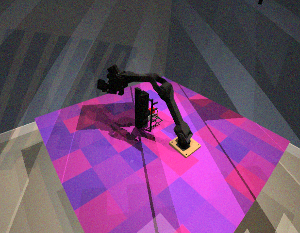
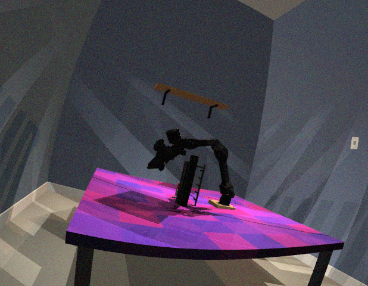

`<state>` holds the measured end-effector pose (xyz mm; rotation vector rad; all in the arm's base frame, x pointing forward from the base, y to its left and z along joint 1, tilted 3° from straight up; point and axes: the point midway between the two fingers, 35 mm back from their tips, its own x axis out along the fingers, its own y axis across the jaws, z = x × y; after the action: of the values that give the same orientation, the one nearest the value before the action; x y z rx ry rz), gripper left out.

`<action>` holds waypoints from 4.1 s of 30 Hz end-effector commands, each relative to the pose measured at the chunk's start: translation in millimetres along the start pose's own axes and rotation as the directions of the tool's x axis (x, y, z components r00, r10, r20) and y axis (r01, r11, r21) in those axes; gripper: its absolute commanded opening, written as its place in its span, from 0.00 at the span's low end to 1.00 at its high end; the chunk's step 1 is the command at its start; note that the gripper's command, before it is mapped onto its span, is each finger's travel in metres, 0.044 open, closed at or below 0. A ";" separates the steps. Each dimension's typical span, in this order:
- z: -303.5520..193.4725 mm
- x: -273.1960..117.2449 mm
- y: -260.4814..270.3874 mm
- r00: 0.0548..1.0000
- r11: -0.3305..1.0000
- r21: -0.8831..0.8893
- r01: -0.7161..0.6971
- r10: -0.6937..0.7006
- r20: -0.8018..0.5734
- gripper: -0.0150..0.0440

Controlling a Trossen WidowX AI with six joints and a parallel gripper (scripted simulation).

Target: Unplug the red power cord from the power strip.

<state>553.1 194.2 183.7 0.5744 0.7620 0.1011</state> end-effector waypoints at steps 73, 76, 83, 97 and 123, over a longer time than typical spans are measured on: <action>-105.8 -173.7 -254.3 0.609 0.115 0.656 0.746 -0.515 -0.603 0.53; -103.8 -175.6 -253.2 0.609 0.118 0.655 0.747 -0.516 -0.602 0.39; -103.8 -175.6 -253.2 0.609 0.118 0.655 0.747 -0.516 -0.602 0.28; -95.9 -178.7 -265.8 0.609 0.117 0.655 0.746 -0.517 -0.601 0.25; -78.7 -194.0 -301.5 0.608 0.116 0.655 0.746 -0.519 -0.601 0.25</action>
<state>327.0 -45.0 99.5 1.2019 1.3085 -1.1431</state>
